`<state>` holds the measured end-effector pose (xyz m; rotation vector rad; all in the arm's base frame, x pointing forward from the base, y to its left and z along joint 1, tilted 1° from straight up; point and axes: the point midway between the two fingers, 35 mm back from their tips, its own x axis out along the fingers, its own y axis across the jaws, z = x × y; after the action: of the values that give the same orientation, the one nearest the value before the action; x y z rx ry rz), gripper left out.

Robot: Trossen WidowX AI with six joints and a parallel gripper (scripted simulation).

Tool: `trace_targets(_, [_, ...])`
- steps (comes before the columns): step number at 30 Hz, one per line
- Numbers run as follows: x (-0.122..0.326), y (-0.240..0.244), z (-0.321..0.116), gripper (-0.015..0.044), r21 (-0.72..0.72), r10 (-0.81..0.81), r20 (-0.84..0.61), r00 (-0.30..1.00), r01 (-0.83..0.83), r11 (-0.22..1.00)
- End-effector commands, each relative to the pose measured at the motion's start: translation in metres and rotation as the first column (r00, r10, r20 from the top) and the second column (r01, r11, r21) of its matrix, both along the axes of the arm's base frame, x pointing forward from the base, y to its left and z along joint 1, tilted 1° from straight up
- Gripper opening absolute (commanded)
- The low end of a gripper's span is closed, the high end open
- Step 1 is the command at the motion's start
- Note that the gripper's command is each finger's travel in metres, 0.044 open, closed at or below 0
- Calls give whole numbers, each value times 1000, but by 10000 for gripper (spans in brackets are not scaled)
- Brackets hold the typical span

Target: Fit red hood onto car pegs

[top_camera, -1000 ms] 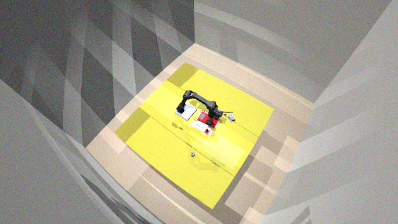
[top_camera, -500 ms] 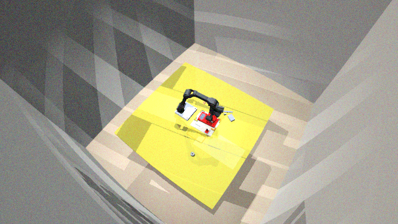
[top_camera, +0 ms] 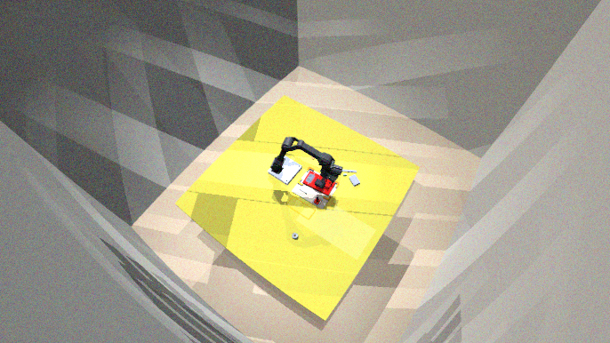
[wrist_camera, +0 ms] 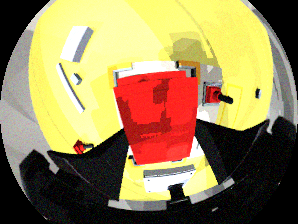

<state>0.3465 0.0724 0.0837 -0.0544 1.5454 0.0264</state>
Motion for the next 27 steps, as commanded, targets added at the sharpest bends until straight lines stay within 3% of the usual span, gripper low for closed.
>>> trace_targets(1, [-2,0,-14,0,2,-5,-6,1000,5,1000])
trace_targets(27, [0,-1,-15,0,2,-5,-6,1000,5,1000])
